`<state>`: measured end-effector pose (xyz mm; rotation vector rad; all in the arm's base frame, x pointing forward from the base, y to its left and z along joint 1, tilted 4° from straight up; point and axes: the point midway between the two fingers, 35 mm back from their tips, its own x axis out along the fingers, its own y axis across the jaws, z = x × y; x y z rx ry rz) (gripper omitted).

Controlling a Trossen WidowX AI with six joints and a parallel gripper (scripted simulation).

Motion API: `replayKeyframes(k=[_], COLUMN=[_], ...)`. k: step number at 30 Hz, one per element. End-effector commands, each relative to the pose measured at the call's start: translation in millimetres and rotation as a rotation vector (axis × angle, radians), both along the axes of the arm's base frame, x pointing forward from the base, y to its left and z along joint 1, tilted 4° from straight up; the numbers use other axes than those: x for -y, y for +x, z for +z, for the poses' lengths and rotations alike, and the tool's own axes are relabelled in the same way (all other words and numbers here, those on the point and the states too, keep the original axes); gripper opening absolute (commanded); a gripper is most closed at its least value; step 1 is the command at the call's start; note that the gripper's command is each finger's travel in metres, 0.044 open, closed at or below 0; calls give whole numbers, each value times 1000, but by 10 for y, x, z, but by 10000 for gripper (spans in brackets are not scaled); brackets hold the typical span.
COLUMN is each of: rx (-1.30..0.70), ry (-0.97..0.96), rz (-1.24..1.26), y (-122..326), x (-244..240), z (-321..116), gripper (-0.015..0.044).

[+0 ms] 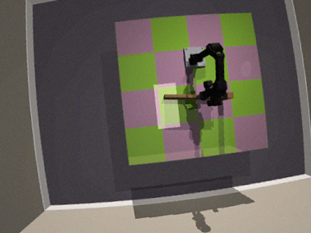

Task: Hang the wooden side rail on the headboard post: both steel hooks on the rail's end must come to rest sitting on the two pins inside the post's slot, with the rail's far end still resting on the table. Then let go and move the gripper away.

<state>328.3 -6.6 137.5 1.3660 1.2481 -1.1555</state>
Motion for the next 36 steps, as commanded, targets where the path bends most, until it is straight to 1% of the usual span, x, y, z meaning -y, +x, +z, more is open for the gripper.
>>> replayKeyframes(k=[1, 9, 15, 36], rx=[-58, -60, -60, -60], ry=[-56, -59, -59, -59], rz=[-172, -181, -181, -181], y=[-6, -6, -6, 6], x=[58, 60, 38, 19], z=[22, 13, -314, -613], gripper=[440, 440, 440, 440])
